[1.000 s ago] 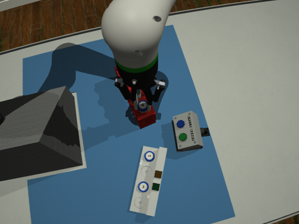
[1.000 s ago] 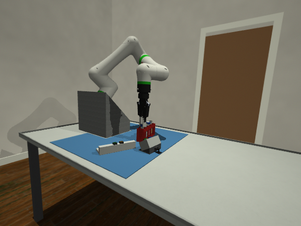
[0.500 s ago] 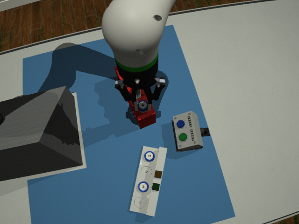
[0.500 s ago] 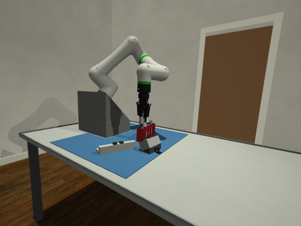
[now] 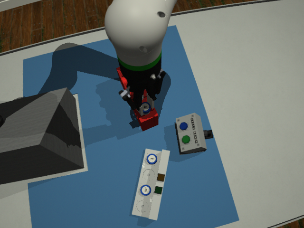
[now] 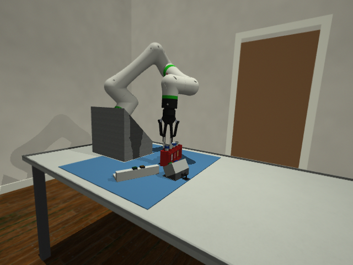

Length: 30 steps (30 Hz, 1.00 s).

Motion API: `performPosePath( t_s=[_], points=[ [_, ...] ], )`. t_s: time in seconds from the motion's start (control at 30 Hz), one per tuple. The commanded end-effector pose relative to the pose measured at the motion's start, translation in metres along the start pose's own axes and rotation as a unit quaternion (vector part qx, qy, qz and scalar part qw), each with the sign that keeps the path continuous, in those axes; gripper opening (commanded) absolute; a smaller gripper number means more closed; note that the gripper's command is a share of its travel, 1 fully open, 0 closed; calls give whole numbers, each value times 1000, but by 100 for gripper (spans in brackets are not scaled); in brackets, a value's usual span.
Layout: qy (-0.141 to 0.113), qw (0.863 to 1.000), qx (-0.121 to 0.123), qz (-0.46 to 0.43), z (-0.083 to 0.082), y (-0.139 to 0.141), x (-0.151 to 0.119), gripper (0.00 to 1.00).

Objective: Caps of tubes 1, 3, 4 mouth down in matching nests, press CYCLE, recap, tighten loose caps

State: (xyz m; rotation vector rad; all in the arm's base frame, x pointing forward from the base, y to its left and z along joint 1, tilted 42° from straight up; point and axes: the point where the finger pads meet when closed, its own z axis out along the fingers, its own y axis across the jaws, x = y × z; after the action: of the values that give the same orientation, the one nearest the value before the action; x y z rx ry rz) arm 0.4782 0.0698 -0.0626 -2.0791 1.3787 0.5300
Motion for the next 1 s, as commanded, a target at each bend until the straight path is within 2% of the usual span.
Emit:
performPosePath(
  t_s=[0.0,0.1,0.33,0.37,0.77,0.87,0.97],
  points=[
    [-7,996,9,-89,0,0,0,0],
    [-6,987,10,-162,0,0,0,0],
    [-6,987,10,-162,0,0,0,0],
    [-6,987,10,-162,0,0,0,35],
    [-6,987,10,-162,0,0,0,35],
    [-7,999,9,-38,0,0,0,35],
    [-7,1000,9,4,0,0,0,35]
  ],
)
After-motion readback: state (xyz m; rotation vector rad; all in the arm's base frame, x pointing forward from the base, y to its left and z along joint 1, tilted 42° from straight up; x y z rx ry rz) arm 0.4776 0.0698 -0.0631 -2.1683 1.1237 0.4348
